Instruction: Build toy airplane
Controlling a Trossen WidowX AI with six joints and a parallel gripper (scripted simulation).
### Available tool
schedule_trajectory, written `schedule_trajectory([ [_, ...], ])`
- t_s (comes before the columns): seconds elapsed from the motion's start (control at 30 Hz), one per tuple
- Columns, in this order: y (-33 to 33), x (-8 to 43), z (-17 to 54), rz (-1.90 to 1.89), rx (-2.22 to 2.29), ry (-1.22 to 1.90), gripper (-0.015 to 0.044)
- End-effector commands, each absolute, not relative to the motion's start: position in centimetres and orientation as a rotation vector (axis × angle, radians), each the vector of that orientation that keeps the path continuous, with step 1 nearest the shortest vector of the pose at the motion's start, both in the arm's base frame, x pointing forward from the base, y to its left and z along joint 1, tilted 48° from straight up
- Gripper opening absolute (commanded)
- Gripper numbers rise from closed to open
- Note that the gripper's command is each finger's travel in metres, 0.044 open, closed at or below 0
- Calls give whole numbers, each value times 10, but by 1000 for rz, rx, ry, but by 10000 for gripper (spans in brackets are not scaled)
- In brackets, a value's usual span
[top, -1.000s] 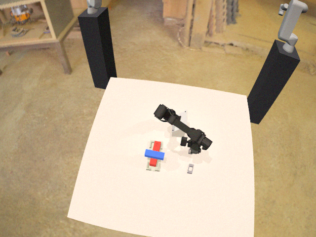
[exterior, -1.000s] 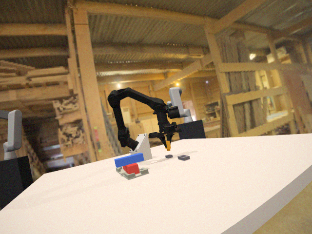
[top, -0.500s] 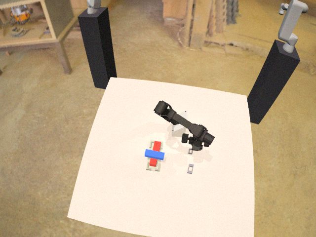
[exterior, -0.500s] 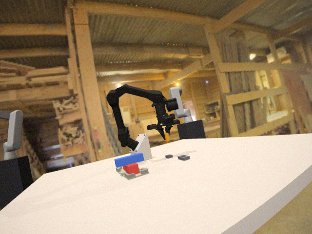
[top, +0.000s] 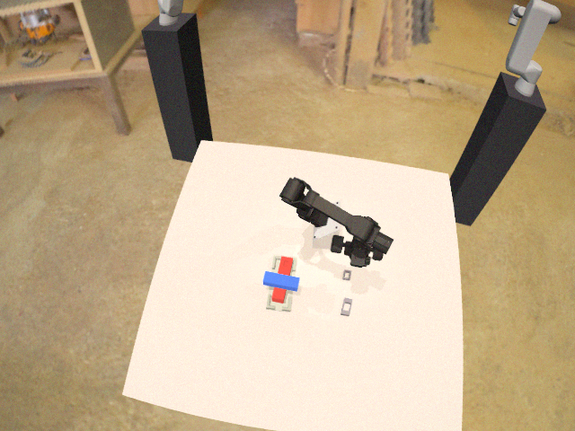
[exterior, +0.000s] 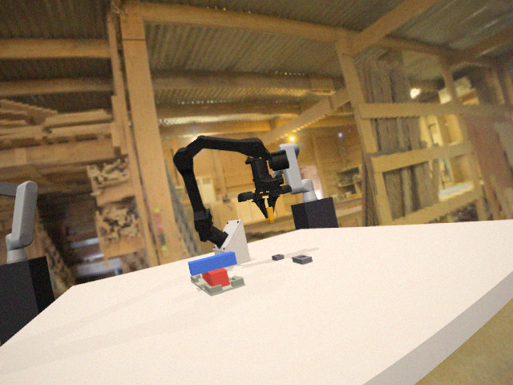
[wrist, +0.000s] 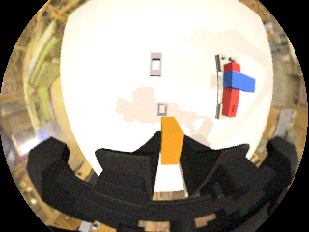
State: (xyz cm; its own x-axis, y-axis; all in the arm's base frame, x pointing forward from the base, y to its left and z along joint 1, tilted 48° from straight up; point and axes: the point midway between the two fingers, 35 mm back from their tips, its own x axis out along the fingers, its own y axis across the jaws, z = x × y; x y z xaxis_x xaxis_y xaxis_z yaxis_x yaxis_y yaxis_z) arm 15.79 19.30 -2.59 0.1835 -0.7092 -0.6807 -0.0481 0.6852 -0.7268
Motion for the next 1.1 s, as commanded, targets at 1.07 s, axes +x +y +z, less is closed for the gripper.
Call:
schedule_trajectory([
  [1.07,126,202,48,-484,-690,1338,0],
])
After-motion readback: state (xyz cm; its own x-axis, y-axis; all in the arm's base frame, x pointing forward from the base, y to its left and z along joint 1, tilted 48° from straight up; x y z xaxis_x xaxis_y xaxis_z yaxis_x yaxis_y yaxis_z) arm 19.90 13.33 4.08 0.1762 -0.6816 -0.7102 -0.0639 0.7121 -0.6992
